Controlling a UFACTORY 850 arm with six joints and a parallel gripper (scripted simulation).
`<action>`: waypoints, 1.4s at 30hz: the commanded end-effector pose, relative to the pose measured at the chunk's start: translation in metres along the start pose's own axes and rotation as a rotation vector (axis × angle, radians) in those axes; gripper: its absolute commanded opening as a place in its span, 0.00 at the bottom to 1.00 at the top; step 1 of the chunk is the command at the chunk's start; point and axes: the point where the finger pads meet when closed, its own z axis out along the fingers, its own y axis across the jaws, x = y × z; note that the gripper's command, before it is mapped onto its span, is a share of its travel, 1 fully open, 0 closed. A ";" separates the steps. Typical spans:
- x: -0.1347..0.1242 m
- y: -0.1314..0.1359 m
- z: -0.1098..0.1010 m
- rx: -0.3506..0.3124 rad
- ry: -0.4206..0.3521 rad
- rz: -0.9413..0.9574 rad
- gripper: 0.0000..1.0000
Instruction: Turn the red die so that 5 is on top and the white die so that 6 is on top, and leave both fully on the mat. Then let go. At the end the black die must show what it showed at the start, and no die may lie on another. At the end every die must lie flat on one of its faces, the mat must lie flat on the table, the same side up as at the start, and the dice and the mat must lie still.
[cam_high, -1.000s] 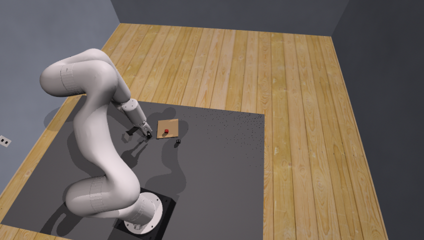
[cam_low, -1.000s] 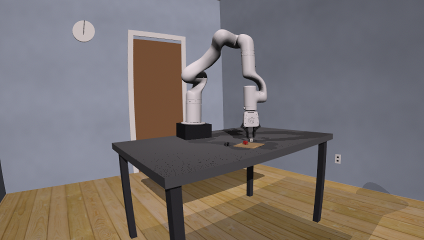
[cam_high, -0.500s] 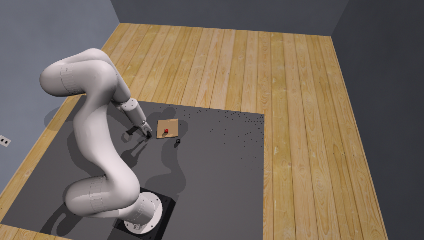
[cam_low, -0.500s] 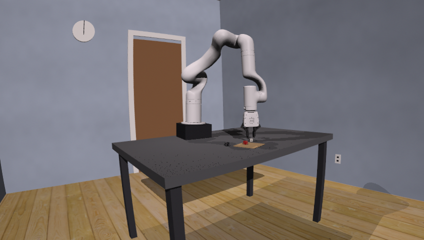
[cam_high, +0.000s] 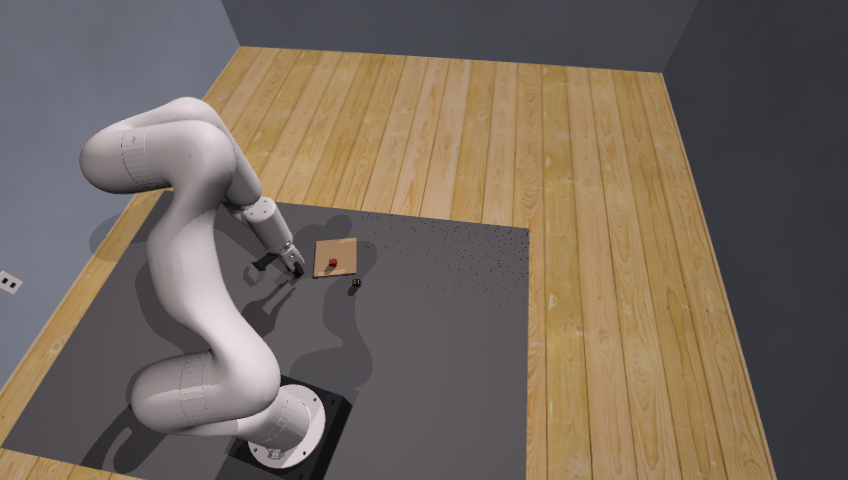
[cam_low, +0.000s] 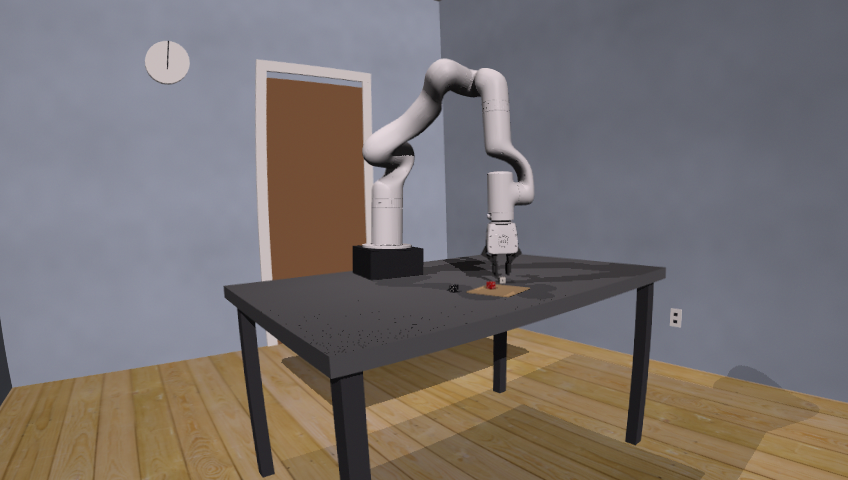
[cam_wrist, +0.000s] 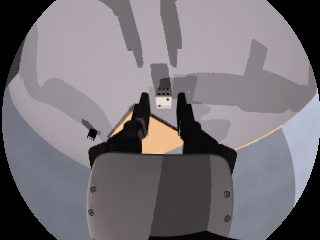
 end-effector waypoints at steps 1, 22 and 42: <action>-0.001 0.001 -0.001 -0.001 -0.001 0.000 0.36; -0.001 0.001 0.001 -0.001 -0.001 0.000 0.36; -0.001 0.001 0.021 -0.001 -0.001 0.000 0.36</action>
